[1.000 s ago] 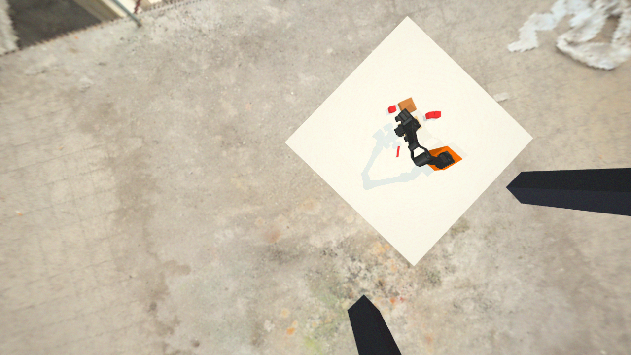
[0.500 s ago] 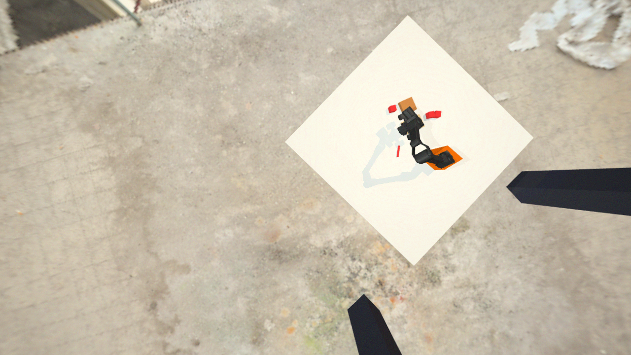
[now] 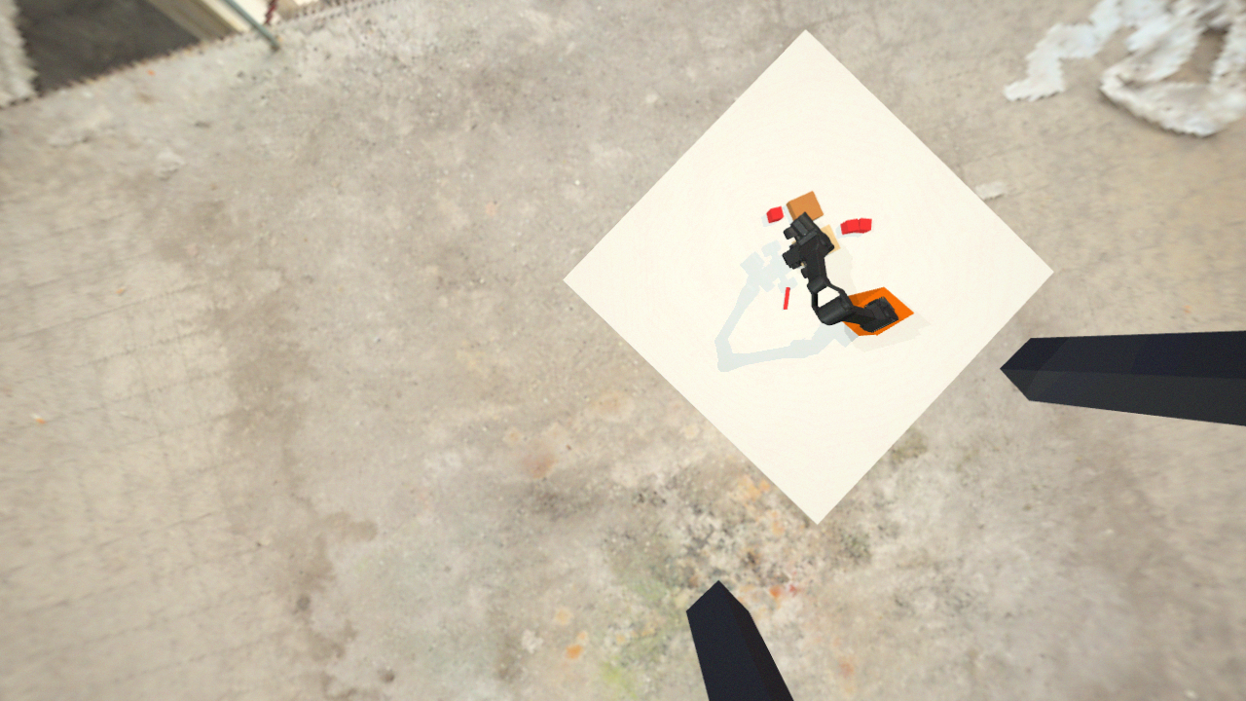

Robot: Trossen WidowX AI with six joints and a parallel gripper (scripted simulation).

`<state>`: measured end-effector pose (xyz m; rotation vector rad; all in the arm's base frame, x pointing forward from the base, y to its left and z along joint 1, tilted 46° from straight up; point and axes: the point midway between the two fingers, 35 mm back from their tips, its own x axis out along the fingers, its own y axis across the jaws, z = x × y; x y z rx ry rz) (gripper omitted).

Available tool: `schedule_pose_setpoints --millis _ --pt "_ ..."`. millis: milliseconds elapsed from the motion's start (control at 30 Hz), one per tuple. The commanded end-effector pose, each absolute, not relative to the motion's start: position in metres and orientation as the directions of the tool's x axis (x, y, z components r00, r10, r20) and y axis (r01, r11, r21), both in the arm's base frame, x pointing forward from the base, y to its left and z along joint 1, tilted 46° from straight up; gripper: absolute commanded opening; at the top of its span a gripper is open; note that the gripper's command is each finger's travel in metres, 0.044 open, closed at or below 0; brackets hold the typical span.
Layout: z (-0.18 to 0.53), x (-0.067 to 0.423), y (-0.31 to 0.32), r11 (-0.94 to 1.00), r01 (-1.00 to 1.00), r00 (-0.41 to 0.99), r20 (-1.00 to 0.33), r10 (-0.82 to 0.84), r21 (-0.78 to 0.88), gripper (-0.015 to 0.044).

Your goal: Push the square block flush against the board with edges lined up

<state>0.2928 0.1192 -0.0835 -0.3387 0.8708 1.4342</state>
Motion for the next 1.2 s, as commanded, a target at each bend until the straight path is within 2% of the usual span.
schedule_pose_setpoints --millis 0,667,833,1033,1167 --pt "-0.080 0.296 0.123 0.156 -0.944 -0.095 -0.694 0.713 0.290 0.0000" --pt "-0.059 0.308 0.144 0.155 -0.944 -0.095 -0.692 0.716 0.291 0.0000" --pt "-0.027 0.311 0.104 0.156 -0.944 -0.095 -0.694 0.714 0.290 0.0000" --pt "-0.026 0.315 0.101 0.173 -0.943 -0.077 -0.692 0.718 0.285 0.0000" --pt "-0.032 0.315 0.094 0.252 -0.900 -0.075 -0.696 0.714 0.356 0.0000"
